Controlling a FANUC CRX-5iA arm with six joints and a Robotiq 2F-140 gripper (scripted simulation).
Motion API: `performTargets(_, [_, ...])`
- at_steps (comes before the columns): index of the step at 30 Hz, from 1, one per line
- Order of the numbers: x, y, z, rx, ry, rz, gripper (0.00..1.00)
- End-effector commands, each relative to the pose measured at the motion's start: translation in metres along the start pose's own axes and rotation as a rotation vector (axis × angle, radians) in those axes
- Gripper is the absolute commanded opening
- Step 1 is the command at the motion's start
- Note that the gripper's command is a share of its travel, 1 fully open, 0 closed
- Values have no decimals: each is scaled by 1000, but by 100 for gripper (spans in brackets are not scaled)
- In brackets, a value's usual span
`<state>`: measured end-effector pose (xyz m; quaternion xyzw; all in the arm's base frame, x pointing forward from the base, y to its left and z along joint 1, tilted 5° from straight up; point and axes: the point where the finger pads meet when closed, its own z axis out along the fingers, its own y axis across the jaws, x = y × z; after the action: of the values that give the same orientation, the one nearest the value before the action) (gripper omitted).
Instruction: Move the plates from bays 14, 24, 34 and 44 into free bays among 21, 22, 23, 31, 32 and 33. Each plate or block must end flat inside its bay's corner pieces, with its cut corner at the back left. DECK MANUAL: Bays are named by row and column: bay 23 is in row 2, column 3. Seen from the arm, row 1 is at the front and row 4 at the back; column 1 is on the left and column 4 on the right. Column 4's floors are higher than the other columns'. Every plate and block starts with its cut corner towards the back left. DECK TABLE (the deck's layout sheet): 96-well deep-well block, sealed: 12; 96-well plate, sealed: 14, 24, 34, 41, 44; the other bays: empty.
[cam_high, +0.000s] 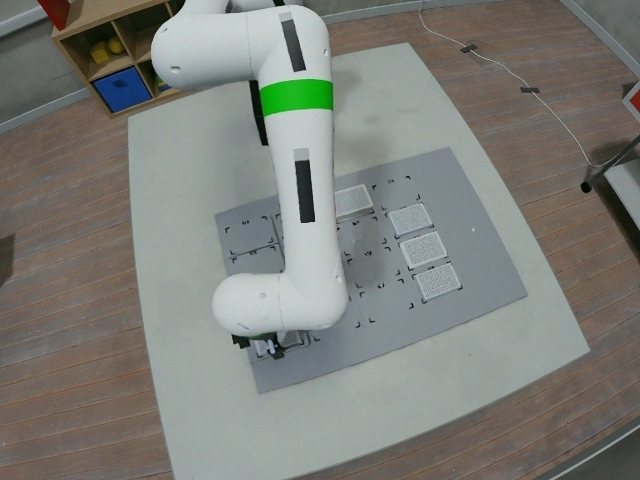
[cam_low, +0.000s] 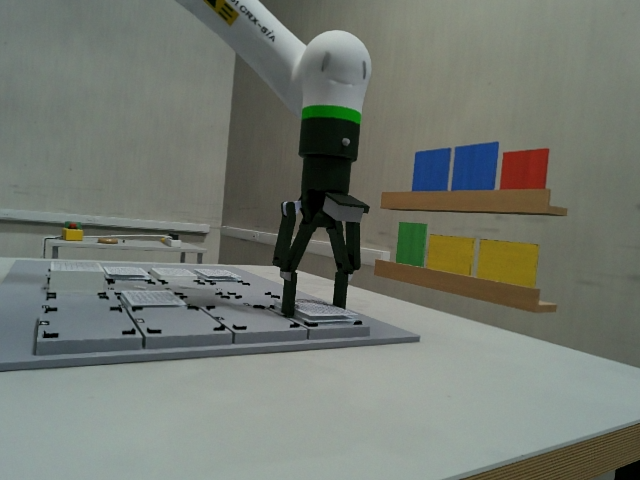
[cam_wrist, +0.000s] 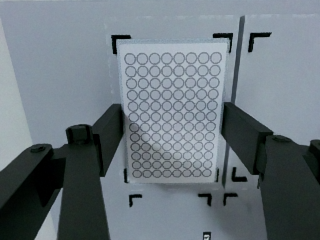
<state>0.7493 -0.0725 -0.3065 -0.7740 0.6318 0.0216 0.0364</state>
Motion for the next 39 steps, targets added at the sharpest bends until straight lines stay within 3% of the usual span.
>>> performTargets(1, [0, -1, -2, 2, 1, 0, 61])
performTargets(39, [0, -1, -2, 2, 1, 0, 59])
